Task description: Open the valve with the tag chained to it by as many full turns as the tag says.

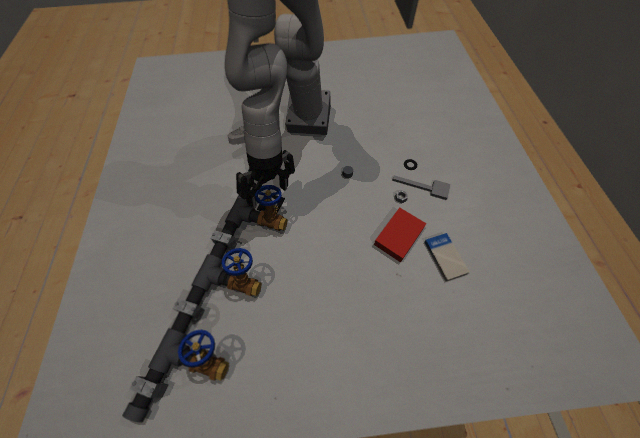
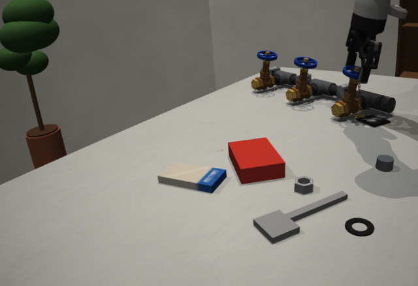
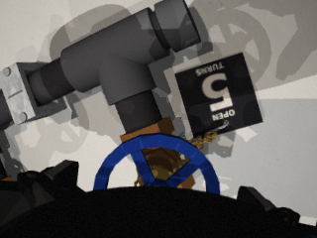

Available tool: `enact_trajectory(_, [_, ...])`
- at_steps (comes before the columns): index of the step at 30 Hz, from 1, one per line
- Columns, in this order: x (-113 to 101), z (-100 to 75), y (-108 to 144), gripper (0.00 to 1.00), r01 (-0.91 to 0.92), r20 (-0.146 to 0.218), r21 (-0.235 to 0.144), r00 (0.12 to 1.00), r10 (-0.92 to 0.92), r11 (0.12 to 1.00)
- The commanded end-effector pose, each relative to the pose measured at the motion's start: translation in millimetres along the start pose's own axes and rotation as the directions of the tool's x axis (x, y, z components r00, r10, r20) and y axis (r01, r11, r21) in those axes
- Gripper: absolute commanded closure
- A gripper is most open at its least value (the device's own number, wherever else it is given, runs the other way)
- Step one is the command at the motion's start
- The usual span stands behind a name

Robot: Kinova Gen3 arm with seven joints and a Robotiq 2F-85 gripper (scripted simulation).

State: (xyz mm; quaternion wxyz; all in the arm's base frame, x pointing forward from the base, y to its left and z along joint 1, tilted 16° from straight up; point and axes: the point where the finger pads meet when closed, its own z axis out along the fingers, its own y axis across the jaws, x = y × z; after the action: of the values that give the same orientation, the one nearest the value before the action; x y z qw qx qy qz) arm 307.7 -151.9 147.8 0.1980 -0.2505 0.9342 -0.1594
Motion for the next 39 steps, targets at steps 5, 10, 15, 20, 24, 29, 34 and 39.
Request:
enact_trajectory(5, [-0.2, -0.2, -0.3, 0.0, -0.066, 0.001, 0.0, 0.998, 0.066, 0.998])
enact_trajectory(10, [-0.2, -0.2, -0.3, 0.0, -0.148, 0.001, 0.0, 0.989, 0.148, 0.989])
enact_trajectory(15, [-0.2, -0.2, -0.3, 0.0, -0.248, 0.001, 0.0, 0.969, 0.248, 0.969])
enact_trajectory(20, [-0.2, -0.2, -0.3, 0.0, -0.316, 0.001, 0.0, 0.949, 0.316, 0.949])
enact_trajectory(24, [-0.2, -0.2, -0.3, 0.0, -0.414, 0.001, 0.0, 0.91, 0.414, 0.91])
enact_trajectory(29, [-0.2, -0.2, -0.3, 0.0, -0.544, 0.001, 0.0, 0.839, 0.544, 0.839])
enact_trajectory(34, [-0.2, -0.2, -0.3, 0.0, -0.673, 0.0, 0.0, 0.74, 0.673, 0.74])
enact_trajectory(39, [-0.2, -0.2, -0.3, 0.0, -0.746, 0.0, 0.0, 0.666, 0.746, 0.666])
